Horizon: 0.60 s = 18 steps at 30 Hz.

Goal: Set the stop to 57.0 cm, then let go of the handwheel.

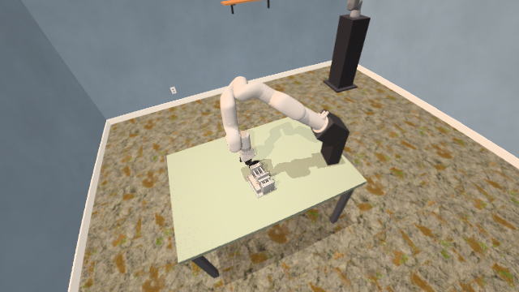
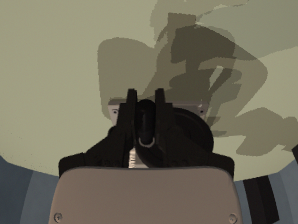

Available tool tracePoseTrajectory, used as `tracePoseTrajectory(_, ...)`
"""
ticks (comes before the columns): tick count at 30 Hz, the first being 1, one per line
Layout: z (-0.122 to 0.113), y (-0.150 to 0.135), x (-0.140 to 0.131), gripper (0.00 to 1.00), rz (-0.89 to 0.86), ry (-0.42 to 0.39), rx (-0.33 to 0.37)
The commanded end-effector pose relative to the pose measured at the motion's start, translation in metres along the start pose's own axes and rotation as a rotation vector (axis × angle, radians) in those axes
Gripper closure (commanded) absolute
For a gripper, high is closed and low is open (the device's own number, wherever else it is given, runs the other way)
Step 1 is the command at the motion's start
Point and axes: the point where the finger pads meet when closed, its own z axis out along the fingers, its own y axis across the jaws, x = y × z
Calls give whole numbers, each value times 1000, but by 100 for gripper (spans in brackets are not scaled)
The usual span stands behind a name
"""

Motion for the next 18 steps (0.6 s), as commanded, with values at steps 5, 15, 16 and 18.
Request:
tracePoseTrajectory(5,3,0,0,94,1,-2,-1)
tracePoseTrajectory(15,8,0,0,94,0,-2,-1)
tracePoseTrajectory(16,9,0,0,94,0,-2,-1)
tracePoseTrajectory(18,9,0,0,94,0,-2,-1)
